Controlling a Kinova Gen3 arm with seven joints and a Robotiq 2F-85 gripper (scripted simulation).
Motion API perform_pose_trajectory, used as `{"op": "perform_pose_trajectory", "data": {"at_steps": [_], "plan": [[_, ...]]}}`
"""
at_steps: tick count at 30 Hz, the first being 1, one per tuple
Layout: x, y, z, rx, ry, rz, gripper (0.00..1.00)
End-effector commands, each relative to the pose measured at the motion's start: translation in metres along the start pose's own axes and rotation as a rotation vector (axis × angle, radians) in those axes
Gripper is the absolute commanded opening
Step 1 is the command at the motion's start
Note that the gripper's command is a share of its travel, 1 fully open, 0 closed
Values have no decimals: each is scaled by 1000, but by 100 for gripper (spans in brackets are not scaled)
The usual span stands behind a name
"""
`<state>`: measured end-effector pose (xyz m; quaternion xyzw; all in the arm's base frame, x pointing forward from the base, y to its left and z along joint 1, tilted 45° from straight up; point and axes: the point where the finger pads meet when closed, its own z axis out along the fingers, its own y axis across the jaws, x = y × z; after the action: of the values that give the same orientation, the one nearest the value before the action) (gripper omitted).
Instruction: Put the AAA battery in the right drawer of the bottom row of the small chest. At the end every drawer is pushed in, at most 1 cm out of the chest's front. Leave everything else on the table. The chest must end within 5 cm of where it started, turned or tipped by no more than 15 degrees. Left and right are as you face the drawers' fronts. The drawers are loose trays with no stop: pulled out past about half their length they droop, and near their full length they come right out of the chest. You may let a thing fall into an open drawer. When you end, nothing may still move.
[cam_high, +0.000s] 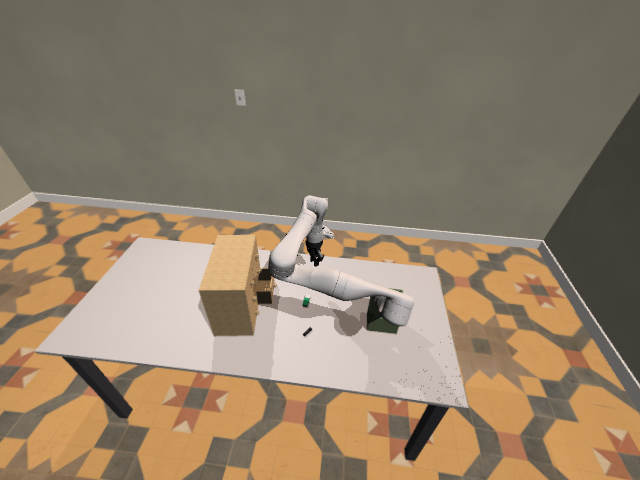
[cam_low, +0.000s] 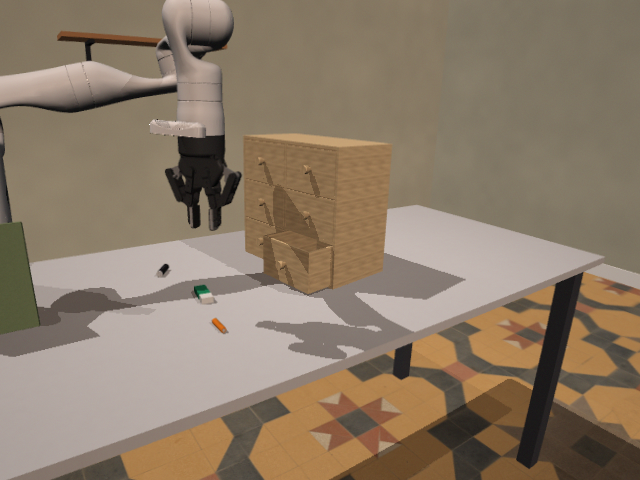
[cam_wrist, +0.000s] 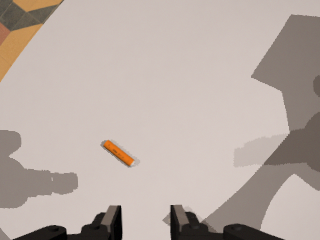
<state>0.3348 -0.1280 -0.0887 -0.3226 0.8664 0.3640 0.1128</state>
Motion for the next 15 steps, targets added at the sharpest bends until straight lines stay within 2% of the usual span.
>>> {"op": "perform_pose_trajectory", "data": {"at_steps": [1, 13, 15], "plan": [[4, -3, 8, -3, 2, -57, 33], [15, -20, 54, -2, 0, -488, 33], [16, -22, 58, -2, -1, -520, 33]]}}
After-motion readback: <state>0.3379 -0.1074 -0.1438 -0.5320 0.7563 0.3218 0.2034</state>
